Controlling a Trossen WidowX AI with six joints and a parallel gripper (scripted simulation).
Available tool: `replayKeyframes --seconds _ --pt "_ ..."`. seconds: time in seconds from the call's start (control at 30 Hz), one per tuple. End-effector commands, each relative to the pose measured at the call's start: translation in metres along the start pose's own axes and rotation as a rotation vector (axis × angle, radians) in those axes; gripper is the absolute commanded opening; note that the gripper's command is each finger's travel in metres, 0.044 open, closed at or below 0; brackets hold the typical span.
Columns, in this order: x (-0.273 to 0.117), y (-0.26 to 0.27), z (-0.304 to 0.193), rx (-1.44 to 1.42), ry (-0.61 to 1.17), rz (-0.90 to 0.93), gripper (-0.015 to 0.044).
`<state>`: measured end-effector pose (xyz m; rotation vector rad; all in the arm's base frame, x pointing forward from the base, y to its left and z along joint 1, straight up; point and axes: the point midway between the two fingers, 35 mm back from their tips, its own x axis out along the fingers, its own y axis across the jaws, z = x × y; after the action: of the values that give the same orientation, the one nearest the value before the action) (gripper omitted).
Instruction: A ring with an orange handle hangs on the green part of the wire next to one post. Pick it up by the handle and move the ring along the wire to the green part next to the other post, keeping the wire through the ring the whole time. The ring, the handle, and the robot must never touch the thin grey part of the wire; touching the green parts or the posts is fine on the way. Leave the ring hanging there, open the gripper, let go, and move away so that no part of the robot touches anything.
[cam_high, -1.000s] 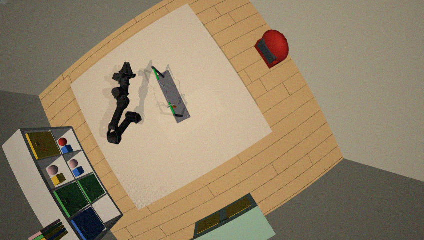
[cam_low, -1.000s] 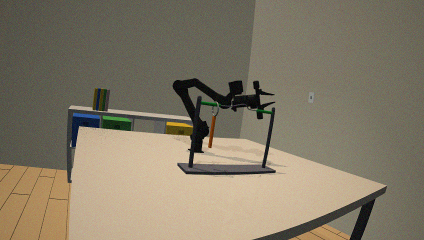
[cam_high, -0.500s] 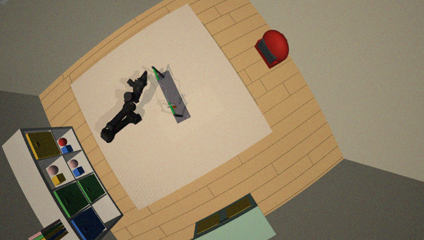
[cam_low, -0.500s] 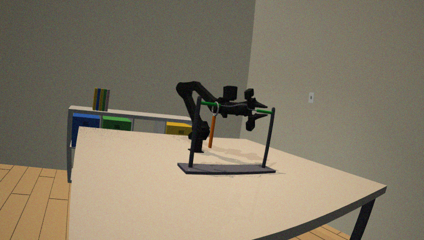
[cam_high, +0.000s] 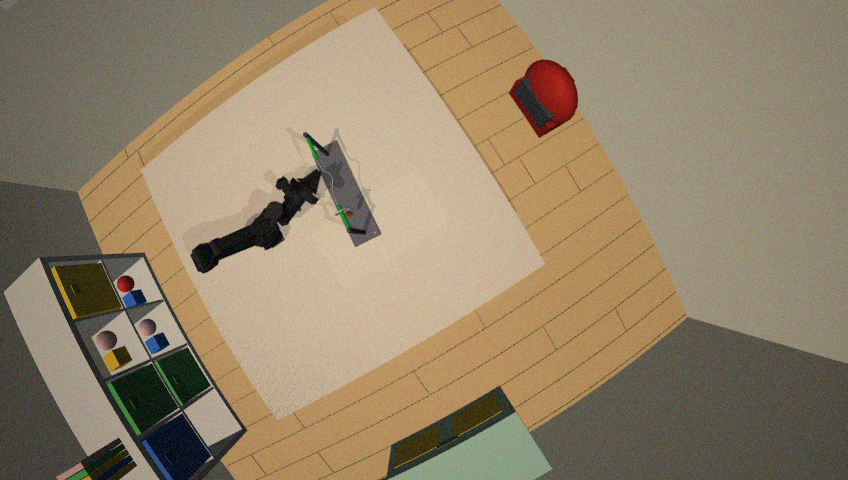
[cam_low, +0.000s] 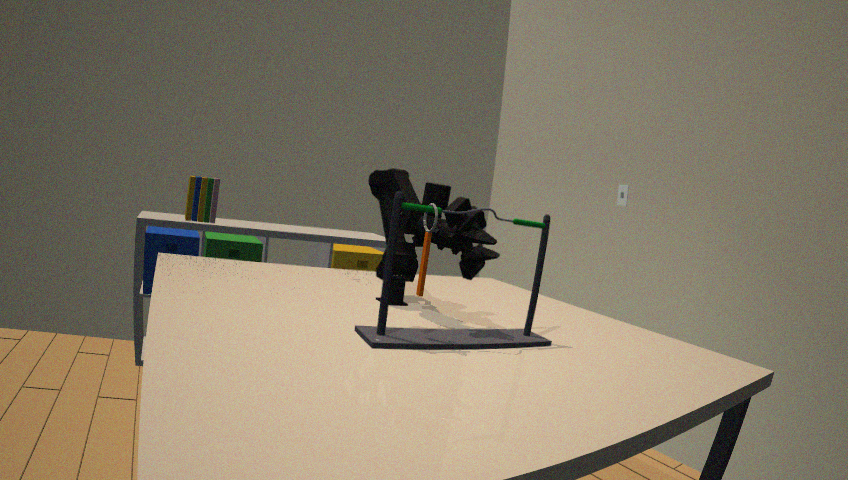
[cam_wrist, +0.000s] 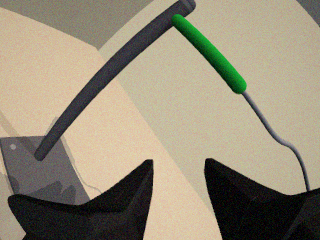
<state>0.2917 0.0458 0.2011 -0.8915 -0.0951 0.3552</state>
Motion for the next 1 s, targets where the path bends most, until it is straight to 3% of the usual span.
replayKeyframes --seconds 0.0,0.53,0.97 --pt "-0.010 0.002 -0.025 0.100 0.060 -0.001 0.0160" --pt "-0.071 0.006 -0.118 0.607 0.299 -0.138 0.0160" --pt "-0.120 0.021 -0.161 1.004 0.391 -0.323 0.0160"
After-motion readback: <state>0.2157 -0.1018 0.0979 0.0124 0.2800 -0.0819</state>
